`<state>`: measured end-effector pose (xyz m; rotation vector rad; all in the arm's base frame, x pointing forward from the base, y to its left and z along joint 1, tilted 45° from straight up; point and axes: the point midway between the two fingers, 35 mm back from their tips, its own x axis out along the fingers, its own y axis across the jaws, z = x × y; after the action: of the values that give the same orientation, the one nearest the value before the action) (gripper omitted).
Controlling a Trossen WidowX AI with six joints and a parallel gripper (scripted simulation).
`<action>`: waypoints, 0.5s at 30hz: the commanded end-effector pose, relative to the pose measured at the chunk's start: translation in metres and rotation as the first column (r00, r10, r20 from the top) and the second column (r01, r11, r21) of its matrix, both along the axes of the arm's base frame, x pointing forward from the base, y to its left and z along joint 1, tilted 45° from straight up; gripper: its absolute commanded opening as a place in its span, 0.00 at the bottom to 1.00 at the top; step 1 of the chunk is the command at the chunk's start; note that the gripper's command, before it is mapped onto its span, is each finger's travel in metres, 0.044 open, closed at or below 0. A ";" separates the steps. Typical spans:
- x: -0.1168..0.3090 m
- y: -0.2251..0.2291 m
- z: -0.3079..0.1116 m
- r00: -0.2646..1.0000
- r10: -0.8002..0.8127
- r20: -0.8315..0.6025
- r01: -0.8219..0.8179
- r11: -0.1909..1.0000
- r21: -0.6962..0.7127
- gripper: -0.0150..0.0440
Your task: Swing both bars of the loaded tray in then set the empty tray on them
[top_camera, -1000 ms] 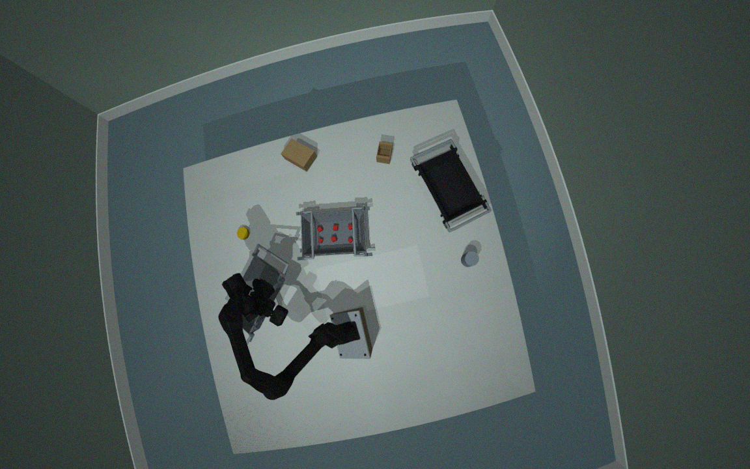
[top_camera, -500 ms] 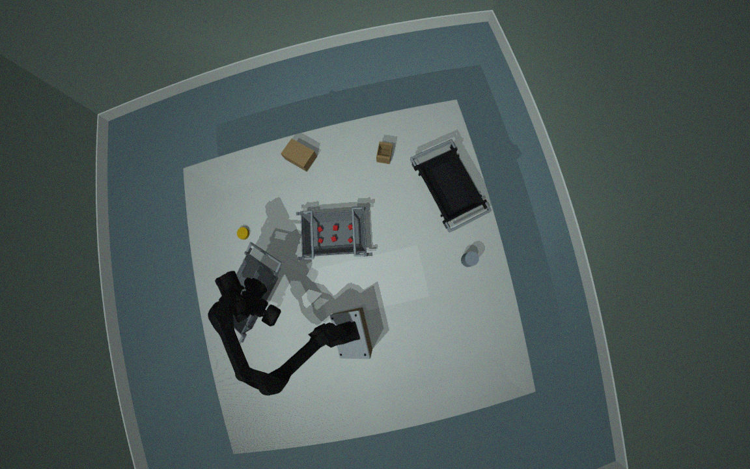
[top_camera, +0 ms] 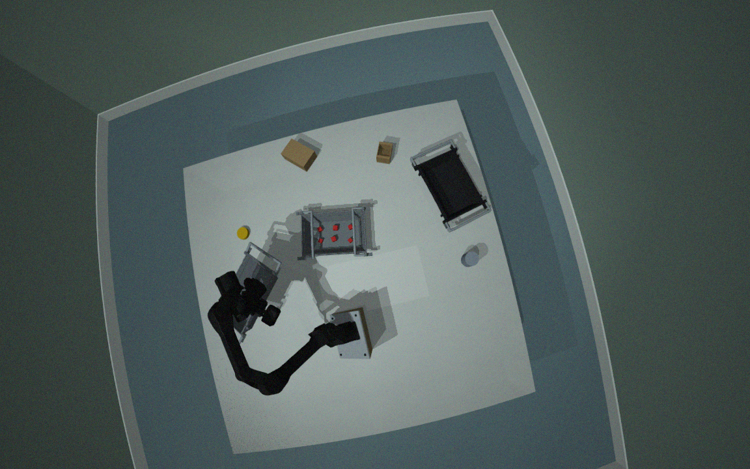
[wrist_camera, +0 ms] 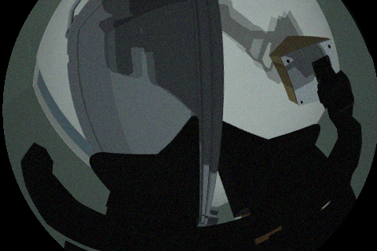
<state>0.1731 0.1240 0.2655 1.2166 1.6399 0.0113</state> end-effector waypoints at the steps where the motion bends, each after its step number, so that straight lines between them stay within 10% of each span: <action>1: 0.001 0.000 0.004 1.000 0.002 0.015 -0.002 1.000 0.008 0.25; 15: 0.037 -0.016 -0.012 0.992 -0.101 -0.078 0.101 0.995 -0.012 0.25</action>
<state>0.1991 0.1131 0.2519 1.2772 1.6641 -0.0860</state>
